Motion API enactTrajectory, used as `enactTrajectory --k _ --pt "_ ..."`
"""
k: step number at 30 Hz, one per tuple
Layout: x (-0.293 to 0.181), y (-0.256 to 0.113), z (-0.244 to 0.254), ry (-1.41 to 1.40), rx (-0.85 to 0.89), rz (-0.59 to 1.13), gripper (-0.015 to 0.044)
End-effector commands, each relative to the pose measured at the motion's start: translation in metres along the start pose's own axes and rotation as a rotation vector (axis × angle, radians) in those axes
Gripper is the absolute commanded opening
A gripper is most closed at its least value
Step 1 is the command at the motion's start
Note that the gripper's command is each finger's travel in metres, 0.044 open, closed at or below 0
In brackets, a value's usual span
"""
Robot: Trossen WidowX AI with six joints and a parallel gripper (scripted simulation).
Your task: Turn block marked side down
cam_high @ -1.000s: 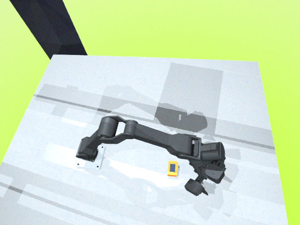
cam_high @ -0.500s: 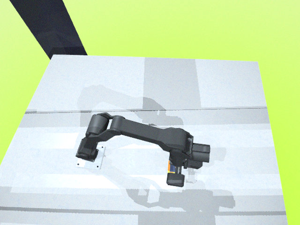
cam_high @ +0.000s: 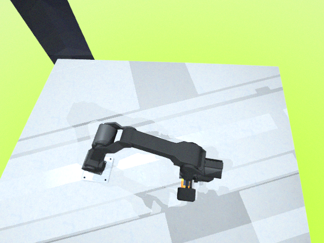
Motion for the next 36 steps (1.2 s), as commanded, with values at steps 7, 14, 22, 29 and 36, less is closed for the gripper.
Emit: enactTrajectory --k 7,14,22,29,36 --pt "-0.001 0.017 0.001 -0.003 0.005 -0.005 0.0440" --pt "0.000 0.029 0.001 -0.003 0.005 -0.005 0.0440" --pt "0.000 0.042 0.001 -0.003 0.005 -0.005 0.0440" --pt "-0.001 0.047 0.001 -0.003 0.005 -0.005 0.0387" --pt "-0.001 0.047 0.001 -0.003 0.005 -0.005 0.0262"
Point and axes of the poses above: the point midway between the two fingers, 35 mm back from their tips, its own y axis out along the fingers, its own z axis across the jaws, x = y × z, the point moved 2 cm from there along -y, back along the fingers, and after that the axes turned 12 degrees about y, right-handed, at the moved point
